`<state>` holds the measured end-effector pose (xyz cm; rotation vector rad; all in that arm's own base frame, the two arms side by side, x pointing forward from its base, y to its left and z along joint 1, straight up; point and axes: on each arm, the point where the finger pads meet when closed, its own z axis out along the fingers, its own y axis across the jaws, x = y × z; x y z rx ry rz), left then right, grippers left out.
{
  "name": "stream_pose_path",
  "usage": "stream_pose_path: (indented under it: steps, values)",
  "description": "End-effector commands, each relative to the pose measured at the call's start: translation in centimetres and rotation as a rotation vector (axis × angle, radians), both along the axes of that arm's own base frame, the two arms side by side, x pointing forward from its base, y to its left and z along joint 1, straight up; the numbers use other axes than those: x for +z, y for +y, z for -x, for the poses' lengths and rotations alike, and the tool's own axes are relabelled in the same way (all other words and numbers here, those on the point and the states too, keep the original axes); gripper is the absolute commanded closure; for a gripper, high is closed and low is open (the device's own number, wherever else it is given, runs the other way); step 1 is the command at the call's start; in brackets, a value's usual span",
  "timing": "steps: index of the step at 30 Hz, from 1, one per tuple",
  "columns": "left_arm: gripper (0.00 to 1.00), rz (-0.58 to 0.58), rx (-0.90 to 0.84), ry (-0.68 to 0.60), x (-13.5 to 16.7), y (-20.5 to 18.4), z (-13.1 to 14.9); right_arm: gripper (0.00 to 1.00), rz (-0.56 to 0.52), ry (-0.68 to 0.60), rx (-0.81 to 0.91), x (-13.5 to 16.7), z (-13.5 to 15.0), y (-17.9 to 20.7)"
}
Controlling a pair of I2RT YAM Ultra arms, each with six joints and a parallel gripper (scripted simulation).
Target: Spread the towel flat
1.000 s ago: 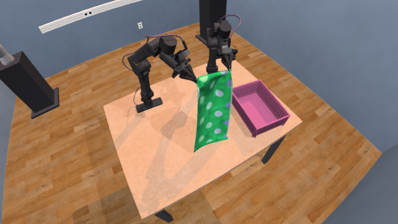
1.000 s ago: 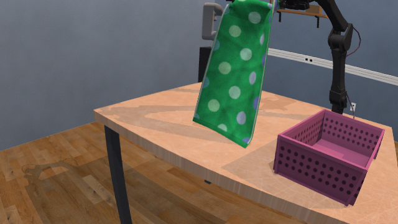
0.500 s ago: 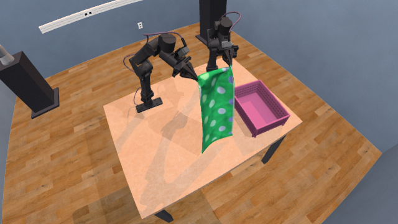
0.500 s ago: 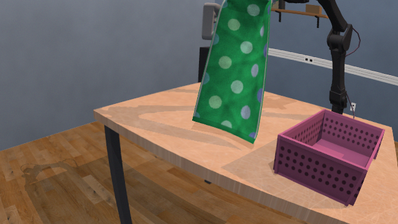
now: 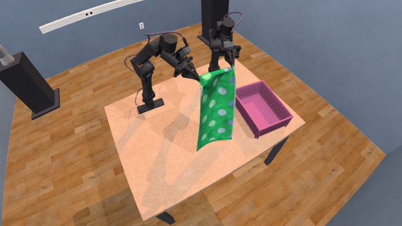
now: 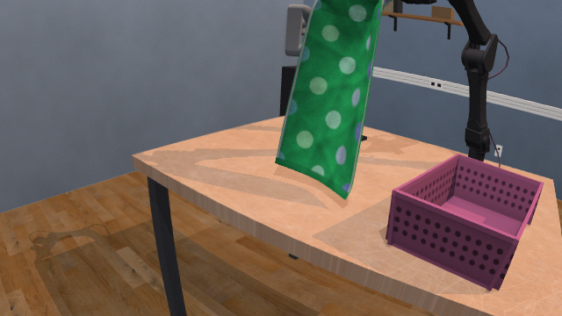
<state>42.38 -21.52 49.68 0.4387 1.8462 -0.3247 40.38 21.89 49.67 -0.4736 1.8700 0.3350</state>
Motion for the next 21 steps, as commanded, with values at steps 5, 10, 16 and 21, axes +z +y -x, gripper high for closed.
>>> stream_pose_path:
  steps: [5,10,16,21]
  values:
    - [1.00,0.008,0.018,-0.042,1.1,0.6,-0.8,1.00,-0.016,-0.039,-0.020,1.1,-0.9,-0.6]
    - [1.00,0.016,0.028,-0.061,1.2,0.5,-2.0,1.00,-0.025,-0.057,-0.033,1.1,-2.0,-0.6]
    - [1.00,0.043,0.056,-0.120,1.2,0.2,-5.7,1.00,-0.052,-0.113,-0.071,1.2,-5.8,-0.6]
    - [1.00,0.076,0.075,-0.194,-0.6,-0.6,-10.7,1.00,-0.084,-0.183,-0.104,1.2,-10.3,-0.6]
